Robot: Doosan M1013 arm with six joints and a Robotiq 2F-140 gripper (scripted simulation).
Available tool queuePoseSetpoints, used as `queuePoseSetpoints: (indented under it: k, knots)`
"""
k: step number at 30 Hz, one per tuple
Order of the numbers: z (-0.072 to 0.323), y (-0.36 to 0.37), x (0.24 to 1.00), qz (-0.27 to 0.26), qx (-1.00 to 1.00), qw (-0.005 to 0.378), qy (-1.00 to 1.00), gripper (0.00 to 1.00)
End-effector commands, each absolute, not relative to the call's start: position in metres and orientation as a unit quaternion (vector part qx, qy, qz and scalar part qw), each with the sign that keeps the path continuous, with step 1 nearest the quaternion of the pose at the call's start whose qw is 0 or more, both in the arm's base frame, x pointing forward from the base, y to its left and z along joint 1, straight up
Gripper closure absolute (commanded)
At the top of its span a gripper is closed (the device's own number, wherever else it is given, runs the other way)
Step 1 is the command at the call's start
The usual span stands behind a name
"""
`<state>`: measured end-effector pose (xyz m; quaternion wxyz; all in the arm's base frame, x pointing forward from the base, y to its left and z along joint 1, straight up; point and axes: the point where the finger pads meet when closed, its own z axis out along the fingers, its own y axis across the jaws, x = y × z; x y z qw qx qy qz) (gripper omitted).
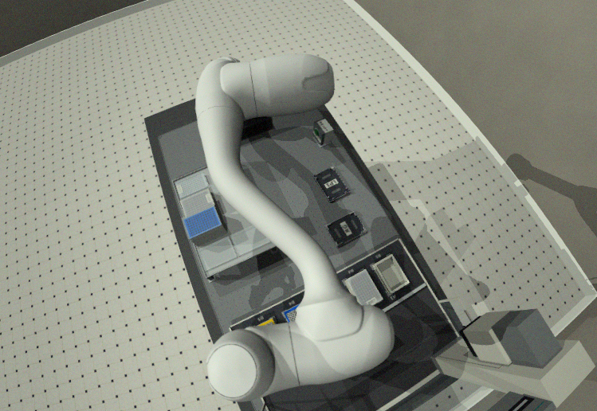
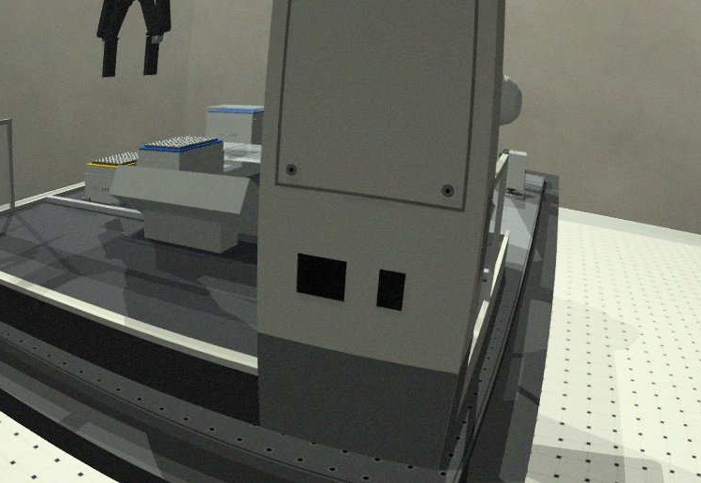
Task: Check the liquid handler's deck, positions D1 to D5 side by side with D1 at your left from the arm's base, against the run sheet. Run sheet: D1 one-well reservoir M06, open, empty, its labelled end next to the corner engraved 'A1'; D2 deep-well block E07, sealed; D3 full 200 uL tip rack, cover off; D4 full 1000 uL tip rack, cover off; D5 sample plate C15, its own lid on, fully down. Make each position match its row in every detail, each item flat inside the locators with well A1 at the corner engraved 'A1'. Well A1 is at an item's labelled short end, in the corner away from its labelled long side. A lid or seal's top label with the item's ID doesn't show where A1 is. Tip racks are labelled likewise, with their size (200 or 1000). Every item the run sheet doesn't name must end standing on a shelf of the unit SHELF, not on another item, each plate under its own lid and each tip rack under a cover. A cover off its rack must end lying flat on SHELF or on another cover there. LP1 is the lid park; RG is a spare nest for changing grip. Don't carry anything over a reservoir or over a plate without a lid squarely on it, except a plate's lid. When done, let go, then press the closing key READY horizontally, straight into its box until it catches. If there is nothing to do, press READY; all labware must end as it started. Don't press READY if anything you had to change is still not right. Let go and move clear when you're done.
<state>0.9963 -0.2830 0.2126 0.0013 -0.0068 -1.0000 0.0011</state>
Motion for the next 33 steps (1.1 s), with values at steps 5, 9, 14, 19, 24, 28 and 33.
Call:
queuePoseSetpoints:
  k: [5,9,14,19,24,28,33]
  knots:
    - [0.207,-0.283,0.996,0.001,-0.007,0.000,-1.000,0.34]
    - [0.201,-0.283,0.997,0.001,-0.007,0.000,-1.000,0.34]
    - [0.192,-0.283,0.997,0.001,-0.007,0.000,-1.000,0.34]
    - [0.187,-0.283,0.996,0.001,-0.007,0.000,-1.000,0.34]
    - [0.179,-0.283,0.997,0.001,-0.007,0.000,-1.000,0.34]
    - [0.172,-0.283,0.996,0.001,-0.007,0.000,-1.000,0.34]
    - [0.164,-0.283,0.996,0.001,-0.007,0.000,-1.000,0.34]
